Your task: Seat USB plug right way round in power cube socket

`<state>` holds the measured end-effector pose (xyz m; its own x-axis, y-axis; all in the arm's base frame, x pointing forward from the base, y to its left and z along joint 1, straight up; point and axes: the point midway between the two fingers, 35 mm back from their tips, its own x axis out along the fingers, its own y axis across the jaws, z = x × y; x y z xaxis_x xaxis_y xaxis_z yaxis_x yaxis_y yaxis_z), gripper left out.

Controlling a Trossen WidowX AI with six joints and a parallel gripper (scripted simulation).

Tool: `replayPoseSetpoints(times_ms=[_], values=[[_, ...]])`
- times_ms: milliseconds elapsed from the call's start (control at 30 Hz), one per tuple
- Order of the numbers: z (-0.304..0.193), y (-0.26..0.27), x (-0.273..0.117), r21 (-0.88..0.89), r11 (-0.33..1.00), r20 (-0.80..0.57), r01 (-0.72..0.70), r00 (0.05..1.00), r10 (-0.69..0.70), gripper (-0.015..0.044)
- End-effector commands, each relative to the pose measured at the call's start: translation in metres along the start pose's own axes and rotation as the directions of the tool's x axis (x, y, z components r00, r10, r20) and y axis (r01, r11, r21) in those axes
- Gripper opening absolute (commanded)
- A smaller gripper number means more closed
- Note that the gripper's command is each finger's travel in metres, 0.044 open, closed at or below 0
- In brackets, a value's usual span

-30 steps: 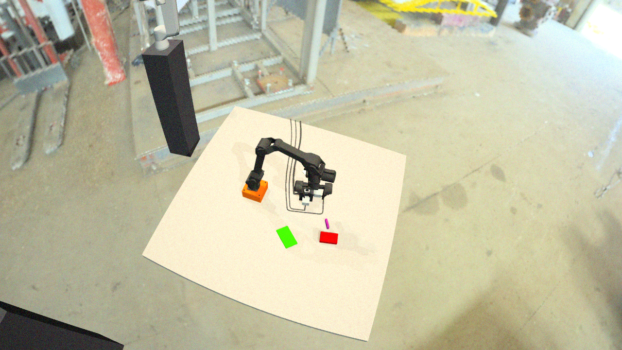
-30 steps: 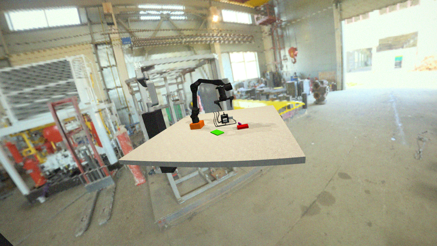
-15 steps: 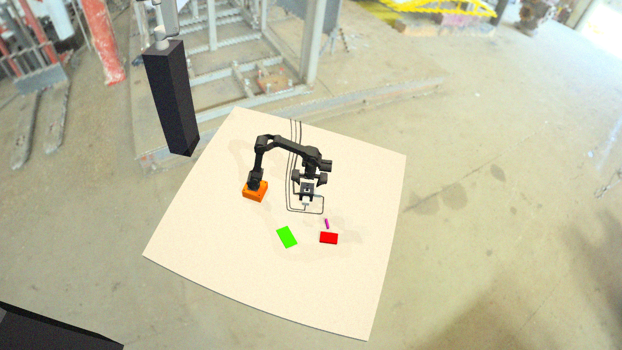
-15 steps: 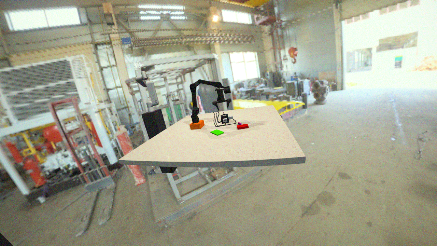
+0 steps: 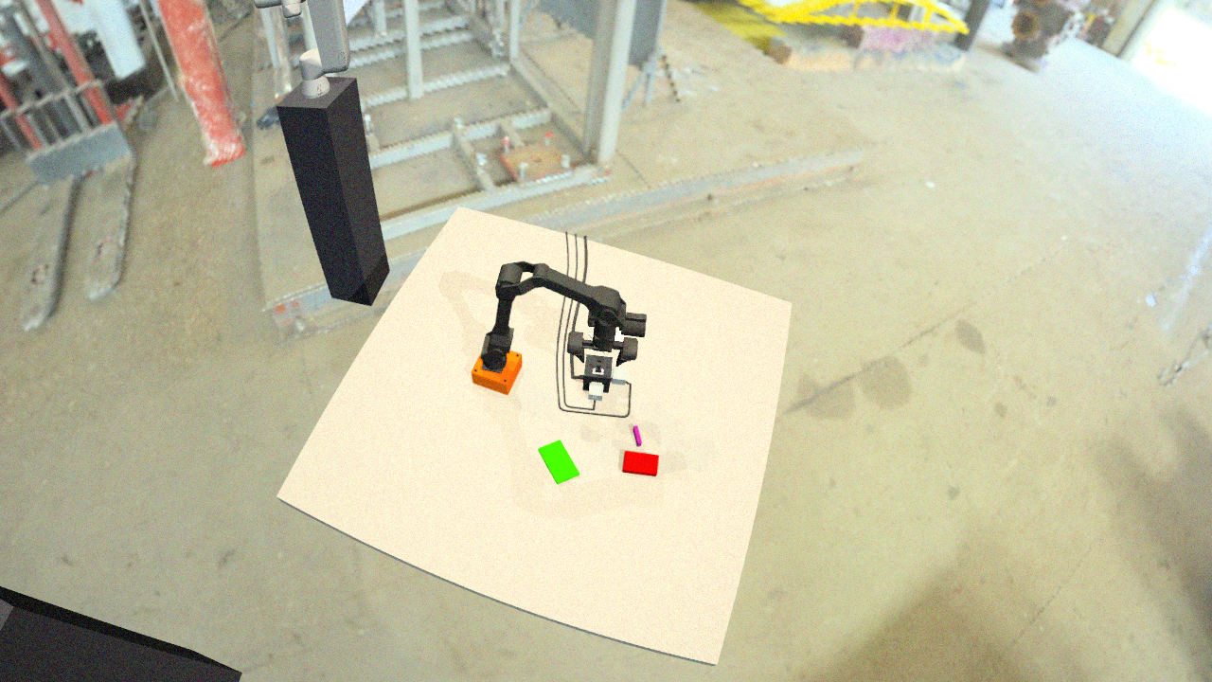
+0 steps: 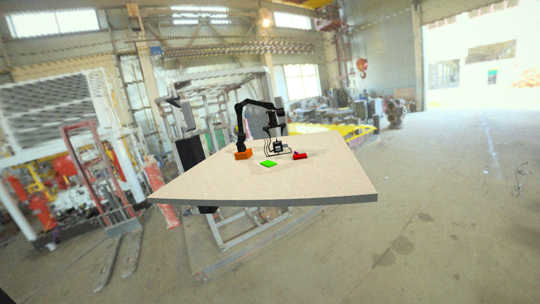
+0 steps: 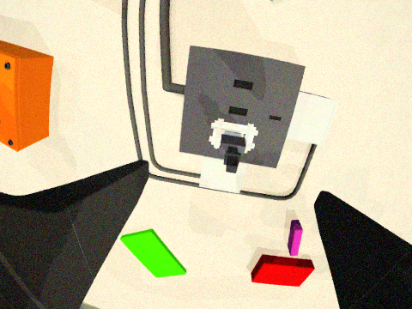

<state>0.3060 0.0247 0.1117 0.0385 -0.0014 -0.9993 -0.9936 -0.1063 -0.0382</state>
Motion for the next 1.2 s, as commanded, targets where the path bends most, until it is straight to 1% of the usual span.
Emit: replayPoseSetpoints(times_ms=[0,433,900,1167], values=[[0.001,0.001,0.008,0.004,1.000,0.004,-0.011,1.000,0.011,0.0440],[0.001,0.002,0.020,0.004,1.000,0.004,-0.011,1.000,0.011,0.0440],[0.001,0.002,0.021,0.004,1.000,0.004,-0.011,1.000,0.011,0.0440],[0.000,0.001,0.019,0.000,1.000,0.000,-0.006,1.000,0.006,0.0230]])
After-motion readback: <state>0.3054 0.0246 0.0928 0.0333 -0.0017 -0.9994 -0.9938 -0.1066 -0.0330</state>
